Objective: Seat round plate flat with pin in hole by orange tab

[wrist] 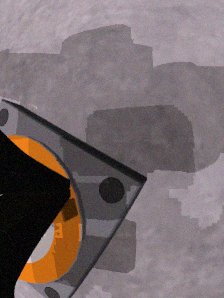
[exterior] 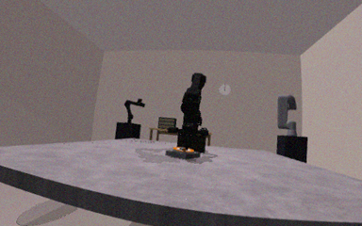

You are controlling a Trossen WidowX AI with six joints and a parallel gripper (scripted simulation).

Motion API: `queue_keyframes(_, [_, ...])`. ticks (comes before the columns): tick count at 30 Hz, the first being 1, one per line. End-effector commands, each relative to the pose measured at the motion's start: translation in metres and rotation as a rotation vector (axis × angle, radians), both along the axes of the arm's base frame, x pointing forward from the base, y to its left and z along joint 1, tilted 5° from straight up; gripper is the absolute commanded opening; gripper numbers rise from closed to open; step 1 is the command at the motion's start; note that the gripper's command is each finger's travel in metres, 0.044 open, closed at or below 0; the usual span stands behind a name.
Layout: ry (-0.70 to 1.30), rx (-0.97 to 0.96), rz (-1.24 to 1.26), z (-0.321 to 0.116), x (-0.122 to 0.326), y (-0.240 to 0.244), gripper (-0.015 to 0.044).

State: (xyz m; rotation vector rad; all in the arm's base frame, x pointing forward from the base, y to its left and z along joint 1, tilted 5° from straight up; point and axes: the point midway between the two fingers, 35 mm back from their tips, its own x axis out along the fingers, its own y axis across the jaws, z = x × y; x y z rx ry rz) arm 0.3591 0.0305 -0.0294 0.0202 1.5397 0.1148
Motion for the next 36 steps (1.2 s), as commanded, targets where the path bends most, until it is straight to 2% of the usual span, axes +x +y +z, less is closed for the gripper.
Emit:
queue_keyframes(1, [0.002, -0.006, -0.001, -0.001, 0.002, -0.007, 0.0])
queue_keyframes(36, [0.002, -0.01, -0.001, -0.003, 0.003, -0.044, 0.0])
